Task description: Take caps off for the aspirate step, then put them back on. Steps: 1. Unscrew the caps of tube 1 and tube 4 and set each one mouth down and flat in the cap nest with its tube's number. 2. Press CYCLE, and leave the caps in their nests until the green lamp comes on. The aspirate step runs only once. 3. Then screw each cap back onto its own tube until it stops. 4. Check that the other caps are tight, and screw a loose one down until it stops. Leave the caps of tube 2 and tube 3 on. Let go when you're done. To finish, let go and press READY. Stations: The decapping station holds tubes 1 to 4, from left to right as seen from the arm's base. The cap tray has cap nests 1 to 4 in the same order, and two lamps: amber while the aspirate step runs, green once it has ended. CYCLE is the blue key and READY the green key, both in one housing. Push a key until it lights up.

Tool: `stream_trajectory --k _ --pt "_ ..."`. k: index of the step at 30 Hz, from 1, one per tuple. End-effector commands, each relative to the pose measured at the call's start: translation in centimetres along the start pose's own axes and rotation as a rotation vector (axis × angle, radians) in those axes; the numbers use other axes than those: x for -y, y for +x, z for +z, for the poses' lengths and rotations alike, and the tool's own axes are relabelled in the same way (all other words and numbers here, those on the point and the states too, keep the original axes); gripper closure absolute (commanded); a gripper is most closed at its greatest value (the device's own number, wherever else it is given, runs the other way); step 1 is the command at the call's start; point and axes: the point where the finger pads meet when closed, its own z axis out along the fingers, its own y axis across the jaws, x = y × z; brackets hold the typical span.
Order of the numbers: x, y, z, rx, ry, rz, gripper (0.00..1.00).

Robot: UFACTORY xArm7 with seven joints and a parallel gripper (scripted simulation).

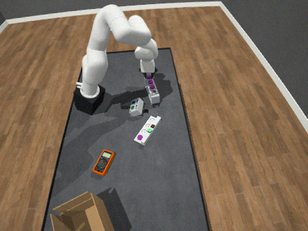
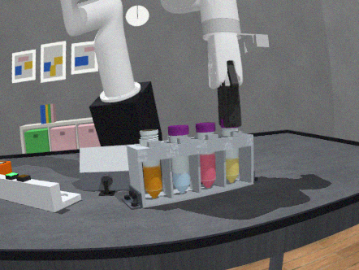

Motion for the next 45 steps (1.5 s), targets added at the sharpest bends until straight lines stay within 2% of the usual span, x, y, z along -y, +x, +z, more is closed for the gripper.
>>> stream_trajectory --k 1,6,8,23,25,29,36,37,45 --pt "-0.14 0.19 -0.17 -0.007 0.019 -0.24 0.54" --pt "-0.14 0.19 -0.16 -0.009 0.018 -0.44 0.54" --pt "-0.14 0.19 -0.16 -0.009 0.018 -0.44 0.54" --pt "-0.13 0.18 -0.16 -0.015 0.015 -1.04 0.54" --pt "-0.13 0.18 -0.16 -0.015 0.015 -1.04 0.54" --pt "-0.14 0.18 -0.16 -0.016 0.015 -1.171 0.54" --pt "-0.14 0.18 -0.16 -0.016 0.015 -1.171 0.54" --pt "-0.14 0.18 -0.16 -0.016 0.015 -1.171 1.0" --pt "-0.14 0.18 -0.16 -0.016 0.015 -1.171 1.0"
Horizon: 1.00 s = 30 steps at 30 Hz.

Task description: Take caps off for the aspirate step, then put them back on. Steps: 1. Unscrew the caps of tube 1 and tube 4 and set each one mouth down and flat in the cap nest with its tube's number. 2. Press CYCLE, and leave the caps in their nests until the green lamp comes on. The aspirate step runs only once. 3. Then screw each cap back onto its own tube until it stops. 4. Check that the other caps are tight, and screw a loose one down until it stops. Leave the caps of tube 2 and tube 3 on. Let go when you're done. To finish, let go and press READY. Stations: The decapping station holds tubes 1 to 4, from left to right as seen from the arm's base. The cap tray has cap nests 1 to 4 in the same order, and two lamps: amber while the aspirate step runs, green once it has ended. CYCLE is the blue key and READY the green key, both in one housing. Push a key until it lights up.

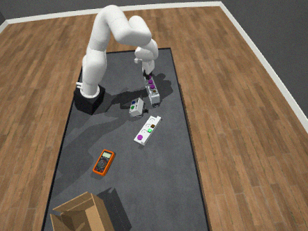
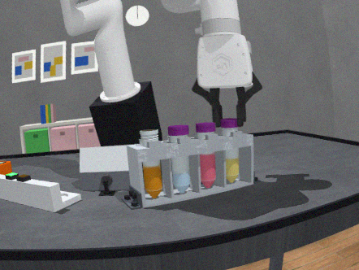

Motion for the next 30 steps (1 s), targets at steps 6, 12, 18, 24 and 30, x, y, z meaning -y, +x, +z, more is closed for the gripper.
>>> stream_trajectory --k 6,12,18,24,30 --pt "-0.21 -0.04 -0.16 0.0 -0.004 -0.002 1.0" --pt "-0.22 -0.04 -0.13 -0.001 -0.004 0.298 1.0" --pt "-0.22 -0.04 -0.1 -0.001 -0.004 0.498 1.0" --pt "-0.22 -0.04 -0.07 -0.004 -0.003 0.765 1.0" --pt "-0.22 -0.04 -0.04 -0.005 -0.002 0.976 1.0"
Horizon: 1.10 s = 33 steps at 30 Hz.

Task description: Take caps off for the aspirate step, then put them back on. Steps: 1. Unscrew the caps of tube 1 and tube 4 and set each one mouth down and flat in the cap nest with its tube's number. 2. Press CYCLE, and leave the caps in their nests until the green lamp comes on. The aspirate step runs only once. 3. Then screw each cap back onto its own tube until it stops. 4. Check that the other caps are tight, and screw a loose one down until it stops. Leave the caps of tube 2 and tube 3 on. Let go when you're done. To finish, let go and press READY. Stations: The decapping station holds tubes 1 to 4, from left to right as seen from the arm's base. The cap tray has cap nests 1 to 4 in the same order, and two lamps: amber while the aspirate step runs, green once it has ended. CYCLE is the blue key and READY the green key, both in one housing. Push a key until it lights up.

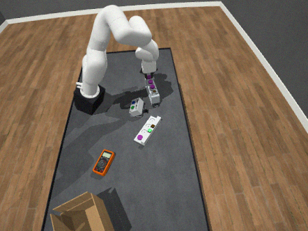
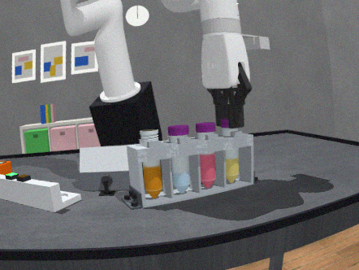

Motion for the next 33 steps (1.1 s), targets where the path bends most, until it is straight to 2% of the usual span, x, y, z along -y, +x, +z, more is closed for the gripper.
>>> stream_trajectory --k 1,14,23,24,33 --pt "-0.08 0.14 -0.08 0.02 -0.042 0.191 1.0" --pt "-0.08 0.14 -0.01 0.008 -0.049 0.778 1.0" --pt "-0.08 0.14 -0.01 0.008 -0.05 0.783 1.0" --pt "-0.08 0.14 -0.01 0.008 -0.05 0.783 0.54" --pt "-0.08 0.14 -0.01 0.008 -0.05 0.783 0.54"
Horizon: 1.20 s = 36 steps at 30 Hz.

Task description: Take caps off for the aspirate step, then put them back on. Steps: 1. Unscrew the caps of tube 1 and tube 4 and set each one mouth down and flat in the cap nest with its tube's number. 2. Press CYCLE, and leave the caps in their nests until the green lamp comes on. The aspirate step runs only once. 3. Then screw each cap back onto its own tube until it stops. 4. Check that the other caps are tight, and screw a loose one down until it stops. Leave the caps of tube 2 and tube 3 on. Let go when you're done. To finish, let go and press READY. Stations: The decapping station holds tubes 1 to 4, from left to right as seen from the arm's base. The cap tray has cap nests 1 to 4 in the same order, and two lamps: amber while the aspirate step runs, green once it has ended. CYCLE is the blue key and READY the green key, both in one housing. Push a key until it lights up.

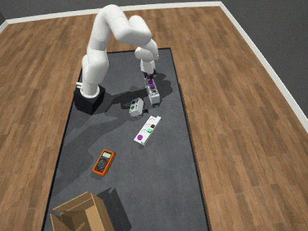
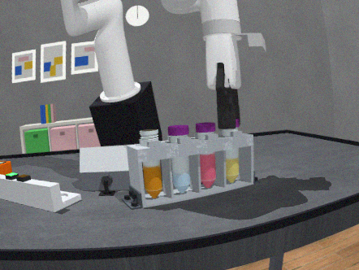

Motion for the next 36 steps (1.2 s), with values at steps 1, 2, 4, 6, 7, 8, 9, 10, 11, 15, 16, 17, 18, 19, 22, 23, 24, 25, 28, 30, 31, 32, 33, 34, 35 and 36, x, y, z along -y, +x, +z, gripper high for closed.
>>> stream_trajectory --k 1,2,4,6,7,8,9,10,11,15,16,17,18,19,22,23,24,25,28,30,31,32,33,34,35,36 --pt "-0.15 0.29 -0.22 -0.008 -0.006 0.001 0.54" --pt "-0.15 0.29 -0.22 -0.008 -0.006 0.001 0.54" --pt "-0.14 0.29 -0.26 -0.008 -0.006 -0.039 0.54" --pt "-0.14 0.29 -0.37 -0.007 -0.006 -0.119 0.54" --pt "-0.14 0.29 -0.41 -0.007 -0.006 -0.159 0.54" --pt "-0.14 0.29 -0.45 -0.007 -0.006 -0.199 0.54" --pt "-0.14 0.29 -0.45 -0.007 -0.006 -0.239 0.54" --pt "-0.14 0.29 -0.44 -0.007 -0.007 -0.279 0.54" --pt "-0.14 0.29 -0.44 -0.007 -0.007 -0.319 0.54" --pt "-0.14 0.29 -0.45 -0.006 -0.007 -0.479 0.54" --pt "-0.14 0.29 -0.45 -0.006 -0.007 -0.519 0.54" --pt "-0.14 0.29 -0.45 -0.006 -0.008 -0.559 0.54" --pt "-0.14 0.29 -0.45 -0.006 -0.008 -0.559 0.54" --pt "-0.14 0.29 -0.45 -0.006 -0.008 -0.559 0.54" --pt "-0.14 0.3 -0.45 -0.005 -0.008 -0.679 0.54" --pt "-0.14 0.3 -0.45 -0.005 -0.008 -0.719 0.54" --pt "-0.14 0.3 -0.45 -0.005 -0.008 -0.759 0.54" --pt "-0.14 0.3 -0.45 -0.005 -0.008 -0.799 0.54" --pt "-0.14 0.3 -0.45 -0.004 -0.009 -0.919 0.54" --pt "-0.14 0.3 -0.44 -0.004 -0.009 -0.999 0.54" --pt "-0.14 0.3 -0.44 -0.004 -0.009 -1.039 0.54" --pt "-0.14 0.3 -0.44 -0.004 -0.009 -1.079 0.54" --pt "-0.14 0.3 -0.44 -0.004 -0.009 -1.119 0.54" --pt "-0.14 0.3 -0.44 -0.003 -0.009 -1.159 0.54" --pt "-0.14 0.3 -0.44 -0.003 -0.009 -1.159 0.54" --pt "-0.14 0.3 -0.44 -0.003 -0.009 -1.159 0.54"
